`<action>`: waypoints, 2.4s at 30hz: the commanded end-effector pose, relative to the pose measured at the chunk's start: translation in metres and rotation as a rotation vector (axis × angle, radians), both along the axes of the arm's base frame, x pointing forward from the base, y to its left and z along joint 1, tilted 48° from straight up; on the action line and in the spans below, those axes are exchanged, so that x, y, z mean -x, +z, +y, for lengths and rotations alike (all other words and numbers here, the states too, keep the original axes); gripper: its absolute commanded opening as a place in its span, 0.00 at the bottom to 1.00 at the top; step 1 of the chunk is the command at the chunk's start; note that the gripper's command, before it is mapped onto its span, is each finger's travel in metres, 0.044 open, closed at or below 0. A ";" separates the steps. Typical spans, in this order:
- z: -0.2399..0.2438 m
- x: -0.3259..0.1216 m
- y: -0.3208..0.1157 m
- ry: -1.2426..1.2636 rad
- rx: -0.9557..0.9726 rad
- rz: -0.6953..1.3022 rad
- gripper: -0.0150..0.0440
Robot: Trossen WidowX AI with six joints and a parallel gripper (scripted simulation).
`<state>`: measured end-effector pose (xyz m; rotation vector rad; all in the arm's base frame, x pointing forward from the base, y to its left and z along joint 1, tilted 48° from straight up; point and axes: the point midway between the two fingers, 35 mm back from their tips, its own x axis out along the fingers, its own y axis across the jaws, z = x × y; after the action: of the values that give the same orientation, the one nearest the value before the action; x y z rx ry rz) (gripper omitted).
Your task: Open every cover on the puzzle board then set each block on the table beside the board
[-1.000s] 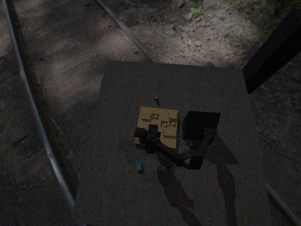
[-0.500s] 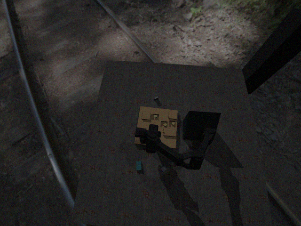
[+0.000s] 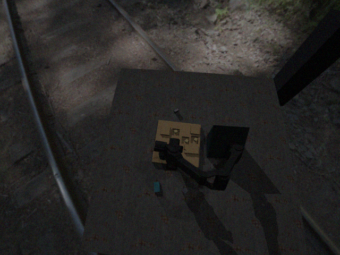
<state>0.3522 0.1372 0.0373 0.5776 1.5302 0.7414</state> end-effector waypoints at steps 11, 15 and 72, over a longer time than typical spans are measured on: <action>-0.012 0.001 -0.017 0.003 0.003 0.006 0.25; -0.015 0.001 -0.020 0.003 0.003 0.006 0.25; -0.047 -0.029 -0.059 0.003 0.005 0.004 0.25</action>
<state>0.3792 0.0928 -0.0152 0.5752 1.5270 0.7405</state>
